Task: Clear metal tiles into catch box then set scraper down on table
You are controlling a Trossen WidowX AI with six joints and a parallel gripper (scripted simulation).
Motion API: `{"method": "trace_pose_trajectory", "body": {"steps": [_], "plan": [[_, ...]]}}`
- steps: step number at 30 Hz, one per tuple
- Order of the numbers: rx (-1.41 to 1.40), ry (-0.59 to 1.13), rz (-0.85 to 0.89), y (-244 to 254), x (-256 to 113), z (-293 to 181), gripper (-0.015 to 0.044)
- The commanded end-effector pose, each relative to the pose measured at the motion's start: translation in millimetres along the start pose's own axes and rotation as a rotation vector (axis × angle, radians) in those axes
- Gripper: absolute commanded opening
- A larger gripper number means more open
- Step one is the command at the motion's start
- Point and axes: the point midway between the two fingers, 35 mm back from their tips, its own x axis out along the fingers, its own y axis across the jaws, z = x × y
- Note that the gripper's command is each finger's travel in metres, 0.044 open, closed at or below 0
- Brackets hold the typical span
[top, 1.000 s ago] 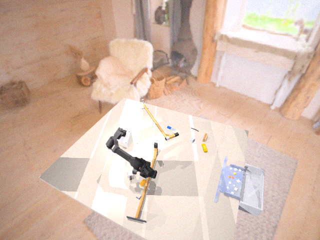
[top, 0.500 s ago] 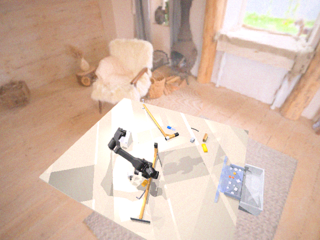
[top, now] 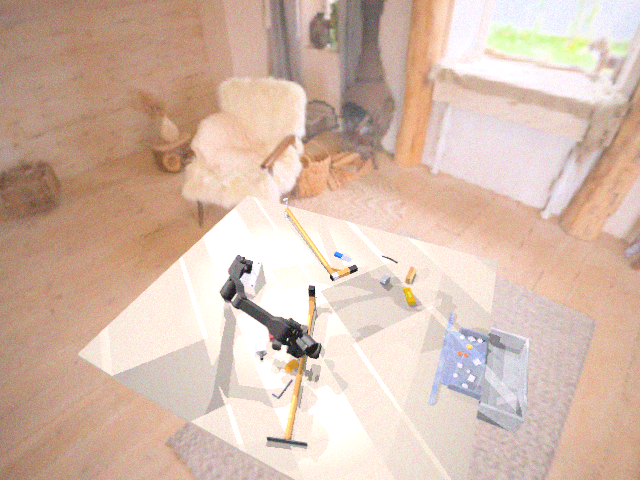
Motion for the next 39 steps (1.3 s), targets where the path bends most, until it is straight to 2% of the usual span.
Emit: {"method": "trace_pose_trajectory", "body": {"steps": [1,39], "plan": [[0.004,0.002,-0.006,-7.0,-1.1,1.1,0.0000],[0.005,0.003,-0.007,-44.0,-0.3,7.1,0.0000]]}}
